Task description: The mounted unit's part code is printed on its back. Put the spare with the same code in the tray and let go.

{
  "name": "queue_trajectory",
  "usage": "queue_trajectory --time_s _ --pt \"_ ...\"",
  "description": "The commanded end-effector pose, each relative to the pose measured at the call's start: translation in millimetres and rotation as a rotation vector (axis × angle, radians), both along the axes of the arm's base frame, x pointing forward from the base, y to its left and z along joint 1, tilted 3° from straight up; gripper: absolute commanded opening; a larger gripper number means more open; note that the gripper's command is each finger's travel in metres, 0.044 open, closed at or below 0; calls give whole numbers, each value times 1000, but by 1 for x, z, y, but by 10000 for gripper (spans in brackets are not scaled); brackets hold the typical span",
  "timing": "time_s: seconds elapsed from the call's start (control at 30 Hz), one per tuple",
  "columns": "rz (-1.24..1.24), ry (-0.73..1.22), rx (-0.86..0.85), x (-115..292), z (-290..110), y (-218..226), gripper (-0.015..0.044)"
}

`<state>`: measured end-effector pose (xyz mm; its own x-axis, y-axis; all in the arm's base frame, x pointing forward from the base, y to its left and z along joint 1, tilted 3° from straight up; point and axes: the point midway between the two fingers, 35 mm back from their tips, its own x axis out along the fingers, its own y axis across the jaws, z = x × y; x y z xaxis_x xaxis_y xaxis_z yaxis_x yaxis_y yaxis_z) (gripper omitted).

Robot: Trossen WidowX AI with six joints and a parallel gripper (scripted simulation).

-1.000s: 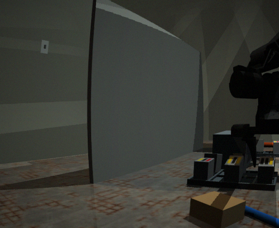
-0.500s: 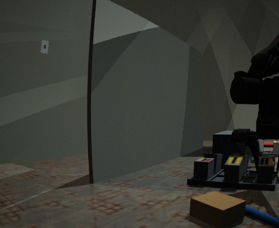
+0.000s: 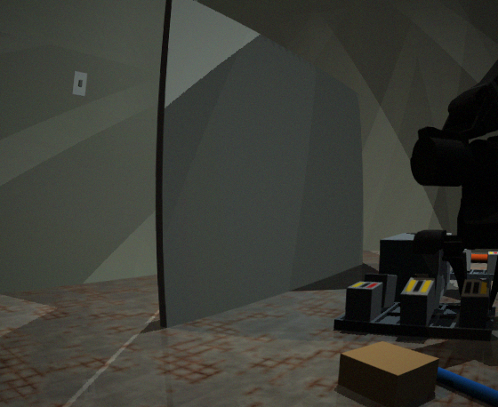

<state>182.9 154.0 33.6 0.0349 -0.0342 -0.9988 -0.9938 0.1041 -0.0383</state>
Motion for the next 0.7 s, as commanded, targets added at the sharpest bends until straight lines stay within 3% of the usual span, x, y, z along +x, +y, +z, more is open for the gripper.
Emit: queue_trajectory --time_s 0.0,0.17,0.67 --pt "0 0 0 0 0 0 0" --pt "0 0 0 0 4 1 0" --pt "5 -2 0 -3 79 3 0"
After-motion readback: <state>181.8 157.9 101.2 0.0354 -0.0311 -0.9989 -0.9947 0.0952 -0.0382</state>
